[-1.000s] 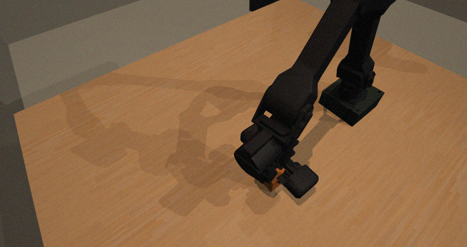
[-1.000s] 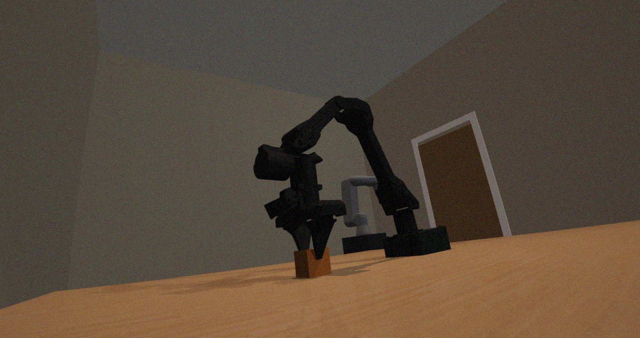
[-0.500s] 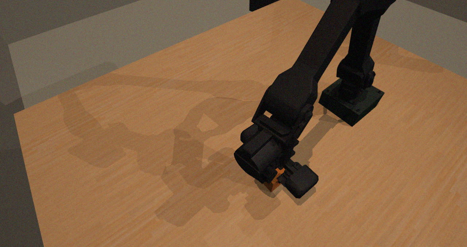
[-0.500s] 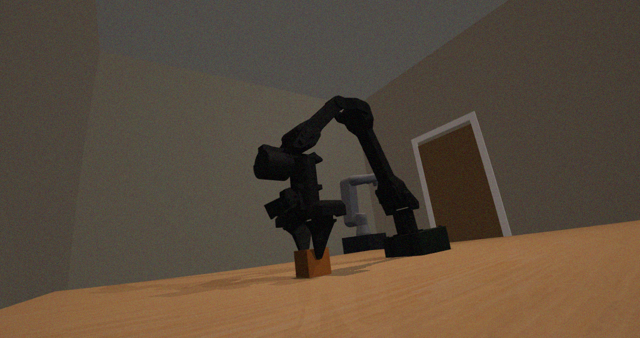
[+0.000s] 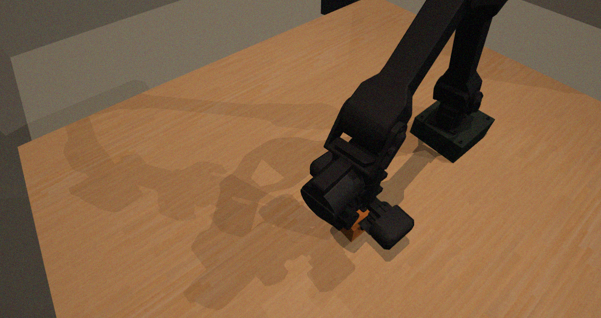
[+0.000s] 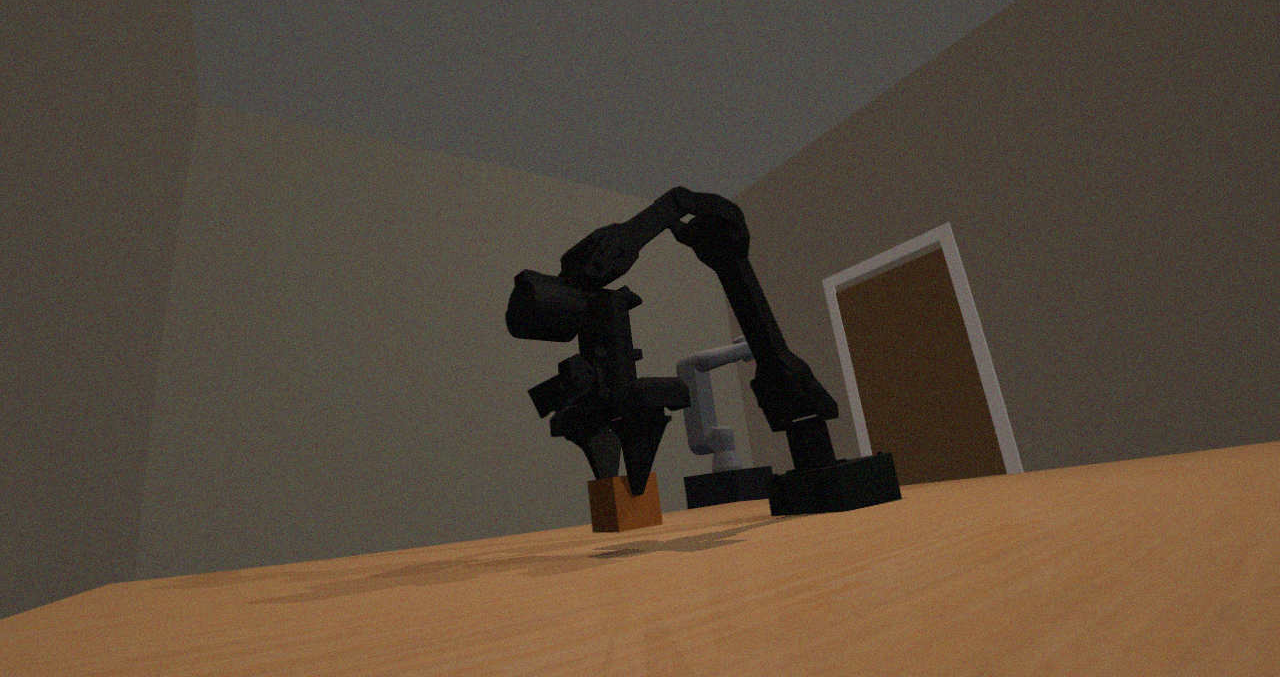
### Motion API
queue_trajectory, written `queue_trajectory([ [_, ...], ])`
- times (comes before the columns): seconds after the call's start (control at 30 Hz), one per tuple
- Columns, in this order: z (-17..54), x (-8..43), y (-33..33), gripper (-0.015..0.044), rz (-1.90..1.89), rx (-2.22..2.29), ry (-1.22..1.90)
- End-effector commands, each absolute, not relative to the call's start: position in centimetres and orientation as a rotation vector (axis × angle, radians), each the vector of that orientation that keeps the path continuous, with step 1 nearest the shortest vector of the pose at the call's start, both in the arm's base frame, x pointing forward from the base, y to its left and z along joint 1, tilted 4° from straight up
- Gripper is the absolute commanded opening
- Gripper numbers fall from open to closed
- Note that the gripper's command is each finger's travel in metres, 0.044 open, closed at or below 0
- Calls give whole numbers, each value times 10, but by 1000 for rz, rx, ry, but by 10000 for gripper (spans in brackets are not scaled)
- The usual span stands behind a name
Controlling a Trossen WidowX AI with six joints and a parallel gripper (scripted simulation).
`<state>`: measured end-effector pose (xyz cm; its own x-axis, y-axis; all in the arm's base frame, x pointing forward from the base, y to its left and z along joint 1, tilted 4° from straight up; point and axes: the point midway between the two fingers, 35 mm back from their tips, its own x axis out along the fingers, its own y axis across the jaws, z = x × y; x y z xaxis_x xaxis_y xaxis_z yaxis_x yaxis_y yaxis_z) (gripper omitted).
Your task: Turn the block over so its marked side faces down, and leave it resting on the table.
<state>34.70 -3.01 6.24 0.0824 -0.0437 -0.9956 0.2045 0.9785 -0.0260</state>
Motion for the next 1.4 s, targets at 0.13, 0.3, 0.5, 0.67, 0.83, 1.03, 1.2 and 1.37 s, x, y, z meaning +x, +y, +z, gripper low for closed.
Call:
queue_trajectory([
  [0.13,64,350,-30,0,-186,116,1362],
  [0.3,62,350,-30,0,-189,106,1282],
  [0.5,60,350,-30,0,-192,95,1185],
  [0.67,60,349,-29,0,-194,87,1104],
  [0.83,60,347,-29,0,-197,81,1024],
  [1.03,61,344,-29,0,-200,77,951],
  [1.2,61,344,-29,0,-200,77,951],
  [1.37,57,346,-29,0,-199,73,930],
])
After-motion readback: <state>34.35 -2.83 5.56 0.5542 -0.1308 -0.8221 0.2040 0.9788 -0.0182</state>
